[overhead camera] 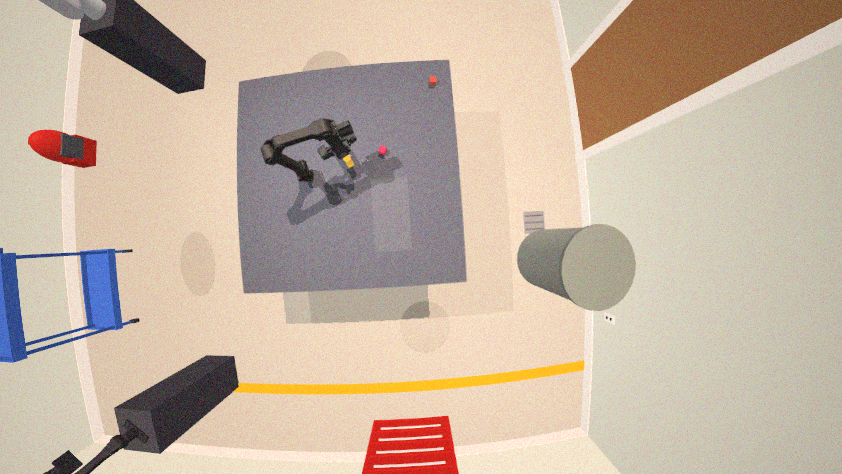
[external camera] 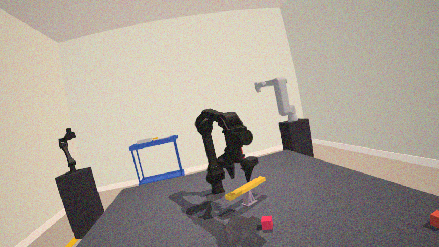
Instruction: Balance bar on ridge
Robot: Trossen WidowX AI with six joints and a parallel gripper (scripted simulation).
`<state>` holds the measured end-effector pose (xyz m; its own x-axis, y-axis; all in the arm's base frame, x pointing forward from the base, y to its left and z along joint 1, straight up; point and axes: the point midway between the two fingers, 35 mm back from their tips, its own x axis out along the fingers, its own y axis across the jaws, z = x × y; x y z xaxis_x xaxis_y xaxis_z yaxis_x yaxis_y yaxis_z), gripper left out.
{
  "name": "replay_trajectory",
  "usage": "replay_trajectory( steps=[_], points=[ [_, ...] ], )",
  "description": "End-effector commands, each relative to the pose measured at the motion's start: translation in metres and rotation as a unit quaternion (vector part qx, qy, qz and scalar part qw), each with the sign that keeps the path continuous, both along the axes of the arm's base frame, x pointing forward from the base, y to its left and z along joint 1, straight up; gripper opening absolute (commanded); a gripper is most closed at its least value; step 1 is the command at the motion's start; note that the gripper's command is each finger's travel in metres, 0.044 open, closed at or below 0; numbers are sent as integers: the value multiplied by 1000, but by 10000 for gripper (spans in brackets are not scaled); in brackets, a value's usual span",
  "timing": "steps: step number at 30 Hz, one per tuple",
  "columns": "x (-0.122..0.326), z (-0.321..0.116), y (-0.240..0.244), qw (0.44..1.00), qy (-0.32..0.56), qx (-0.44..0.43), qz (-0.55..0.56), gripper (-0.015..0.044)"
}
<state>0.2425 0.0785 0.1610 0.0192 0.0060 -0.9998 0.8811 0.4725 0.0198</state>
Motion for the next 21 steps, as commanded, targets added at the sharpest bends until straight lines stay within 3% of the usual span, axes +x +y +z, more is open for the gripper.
replay_trajectory(
  steps=[1, 21],
  points=[
    [-3, 43, -1, 1000, -3, 1, 0, 440],
    [-4, 50, -1, 1000, -3, 1, 0, 440]
  ],
)
